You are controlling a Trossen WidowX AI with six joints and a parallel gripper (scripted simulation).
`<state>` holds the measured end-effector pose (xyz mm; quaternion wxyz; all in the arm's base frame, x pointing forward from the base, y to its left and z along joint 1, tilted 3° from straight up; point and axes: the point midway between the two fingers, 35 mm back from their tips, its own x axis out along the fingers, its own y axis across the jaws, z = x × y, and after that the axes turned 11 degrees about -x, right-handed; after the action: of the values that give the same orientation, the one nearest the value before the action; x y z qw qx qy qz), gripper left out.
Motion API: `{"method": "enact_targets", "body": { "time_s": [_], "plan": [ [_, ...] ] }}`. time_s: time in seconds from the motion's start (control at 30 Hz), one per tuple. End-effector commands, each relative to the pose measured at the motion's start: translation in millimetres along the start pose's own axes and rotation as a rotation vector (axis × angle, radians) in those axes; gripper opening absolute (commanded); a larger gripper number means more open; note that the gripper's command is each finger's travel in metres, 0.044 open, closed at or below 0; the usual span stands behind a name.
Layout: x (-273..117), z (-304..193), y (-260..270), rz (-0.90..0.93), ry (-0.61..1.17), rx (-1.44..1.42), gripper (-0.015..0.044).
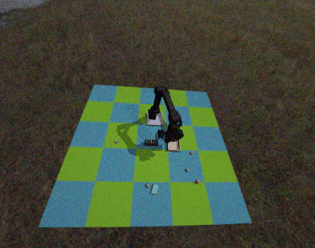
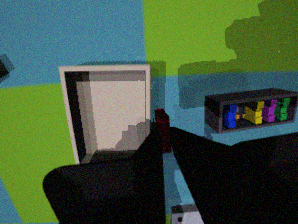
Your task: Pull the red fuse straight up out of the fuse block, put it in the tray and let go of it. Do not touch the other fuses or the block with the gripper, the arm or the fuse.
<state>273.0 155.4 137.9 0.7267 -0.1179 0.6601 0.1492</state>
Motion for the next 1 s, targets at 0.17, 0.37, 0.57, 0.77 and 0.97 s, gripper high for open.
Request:
{"method": "enact_targets", "body": {
  "time_s": [0.17,0.37,0.57,0.77,0.97],
  "plan": [
    [2.9,2.8,49.7,0.001,0.011,0.002,0.0000],
    [4.0,2.6,58.0,0.002,0.010,0.002,0.0000],
    [13.4,3.0,58.2,0.002,0.010,0.002,0.0000],
    [23.1,3.0,58.2,0.002,0.010,0.002,0.0000],
    [32.7,2.7,58.2,0.002,0.010,0.002,0.0000]
  ]
}}
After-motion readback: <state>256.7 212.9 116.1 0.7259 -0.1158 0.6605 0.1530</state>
